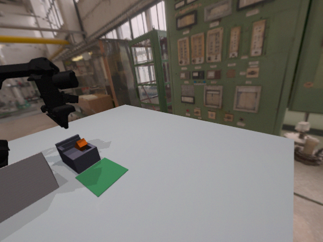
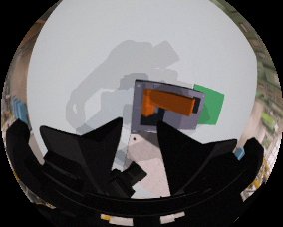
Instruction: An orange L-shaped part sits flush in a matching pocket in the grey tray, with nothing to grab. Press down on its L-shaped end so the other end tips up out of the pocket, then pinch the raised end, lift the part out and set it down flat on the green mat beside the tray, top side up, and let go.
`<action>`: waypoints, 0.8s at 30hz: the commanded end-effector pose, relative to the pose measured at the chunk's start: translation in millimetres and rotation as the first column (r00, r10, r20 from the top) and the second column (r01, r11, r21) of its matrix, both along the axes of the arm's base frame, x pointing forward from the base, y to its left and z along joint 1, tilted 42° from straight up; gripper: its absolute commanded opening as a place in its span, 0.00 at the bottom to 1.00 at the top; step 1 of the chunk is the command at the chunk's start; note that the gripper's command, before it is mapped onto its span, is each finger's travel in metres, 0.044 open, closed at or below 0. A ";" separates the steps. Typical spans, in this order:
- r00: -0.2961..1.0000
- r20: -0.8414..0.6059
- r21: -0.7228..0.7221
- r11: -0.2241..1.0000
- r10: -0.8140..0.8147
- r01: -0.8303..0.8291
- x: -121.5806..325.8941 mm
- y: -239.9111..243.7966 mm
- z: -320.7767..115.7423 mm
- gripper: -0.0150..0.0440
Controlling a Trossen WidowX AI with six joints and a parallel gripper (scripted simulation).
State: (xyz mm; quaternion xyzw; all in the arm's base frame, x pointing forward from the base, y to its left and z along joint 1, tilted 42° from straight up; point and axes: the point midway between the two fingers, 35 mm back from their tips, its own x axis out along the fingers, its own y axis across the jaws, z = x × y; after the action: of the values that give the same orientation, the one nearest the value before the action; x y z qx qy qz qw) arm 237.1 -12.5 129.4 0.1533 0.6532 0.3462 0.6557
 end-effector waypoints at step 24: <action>0.015 -0.585 -0.588 0.437 -0.811 0.681 28.6 -53.3 -46.4 0.73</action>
State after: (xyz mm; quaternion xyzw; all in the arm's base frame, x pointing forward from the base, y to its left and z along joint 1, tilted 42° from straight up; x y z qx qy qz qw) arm 263.1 -60.3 86.8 0.5470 0.7234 -0.1729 0.3843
